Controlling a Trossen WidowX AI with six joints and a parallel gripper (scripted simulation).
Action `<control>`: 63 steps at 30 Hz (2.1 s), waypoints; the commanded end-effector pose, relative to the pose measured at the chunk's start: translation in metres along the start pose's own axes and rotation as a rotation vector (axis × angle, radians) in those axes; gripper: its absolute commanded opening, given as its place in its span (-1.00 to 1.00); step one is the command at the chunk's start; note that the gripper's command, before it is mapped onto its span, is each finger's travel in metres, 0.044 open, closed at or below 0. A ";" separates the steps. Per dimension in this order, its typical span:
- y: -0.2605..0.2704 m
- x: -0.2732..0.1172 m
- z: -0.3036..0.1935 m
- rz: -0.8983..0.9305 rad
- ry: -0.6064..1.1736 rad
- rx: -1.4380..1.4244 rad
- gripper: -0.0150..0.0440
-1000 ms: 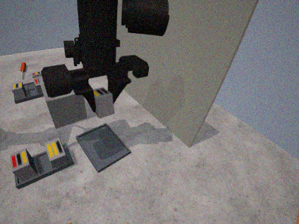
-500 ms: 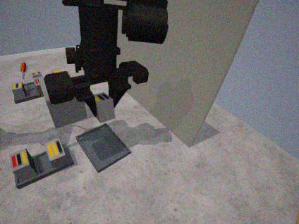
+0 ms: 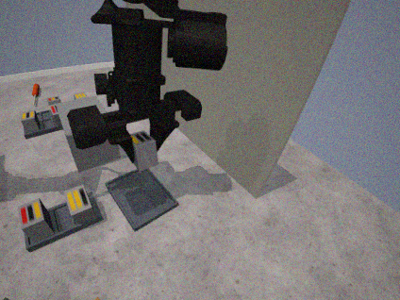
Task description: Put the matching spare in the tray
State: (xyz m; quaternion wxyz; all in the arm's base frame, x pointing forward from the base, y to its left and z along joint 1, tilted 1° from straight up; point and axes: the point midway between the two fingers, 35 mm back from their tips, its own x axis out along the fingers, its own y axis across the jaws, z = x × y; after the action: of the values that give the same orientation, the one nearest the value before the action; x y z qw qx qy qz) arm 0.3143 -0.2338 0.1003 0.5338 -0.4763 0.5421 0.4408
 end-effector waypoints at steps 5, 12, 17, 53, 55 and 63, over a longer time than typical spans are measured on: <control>0.000 0.008 0.000 0.001 -0.003 -0.006 -0.49; 0.000 0.014 0.000 0.001 -0.003 -0.006 -0.49; 0.000 0.018 0.000 0.001 -0.003 -0.006 -0.49; 0.002 0.048 0.002 0.001 -0.004 -0.006 -0.49; 0.002 0.050 0.002 0.001 -0.004 -0.006 -0.49; 0.003 0.056 0.002 0.001 -0.004 -0.006 -0.49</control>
State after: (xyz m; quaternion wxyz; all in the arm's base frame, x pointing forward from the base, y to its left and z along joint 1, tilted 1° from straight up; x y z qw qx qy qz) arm 0.3131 -0.2344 0.0477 0.5337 -0.4762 0.5422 0.4409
